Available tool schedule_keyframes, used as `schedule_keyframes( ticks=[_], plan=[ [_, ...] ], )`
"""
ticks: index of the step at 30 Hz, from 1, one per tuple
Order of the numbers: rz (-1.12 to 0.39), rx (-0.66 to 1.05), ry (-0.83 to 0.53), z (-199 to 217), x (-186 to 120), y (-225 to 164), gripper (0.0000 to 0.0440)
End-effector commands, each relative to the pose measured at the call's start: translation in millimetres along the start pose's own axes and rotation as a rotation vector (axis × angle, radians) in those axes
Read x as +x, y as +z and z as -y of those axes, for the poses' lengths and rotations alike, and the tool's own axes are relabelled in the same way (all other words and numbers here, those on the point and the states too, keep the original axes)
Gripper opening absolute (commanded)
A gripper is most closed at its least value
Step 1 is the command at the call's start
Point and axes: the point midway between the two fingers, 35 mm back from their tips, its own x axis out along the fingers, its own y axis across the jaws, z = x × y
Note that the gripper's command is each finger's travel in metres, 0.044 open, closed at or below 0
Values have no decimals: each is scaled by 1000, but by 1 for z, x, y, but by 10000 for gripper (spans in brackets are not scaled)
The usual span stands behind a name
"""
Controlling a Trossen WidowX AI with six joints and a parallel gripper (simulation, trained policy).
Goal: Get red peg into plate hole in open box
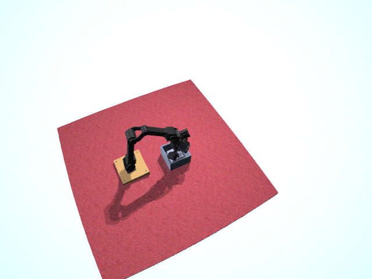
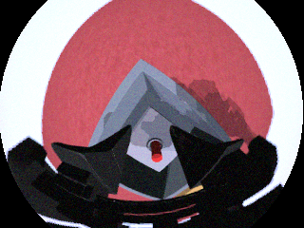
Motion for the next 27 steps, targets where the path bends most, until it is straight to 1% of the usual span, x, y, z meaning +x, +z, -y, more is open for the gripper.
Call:
schedule_keyframes(
  ticks=[1,4,5,17,27],
  plan=[
    [17,-13,1,-5,2,13,354],
    [30,-17,3,-8,2,23,428],
    [41,-17,11,-11,1,27,440],
    [156,3,55,-21,-11,72,440],
    [157,4,55,-21,-11,72,440]
  ],
)
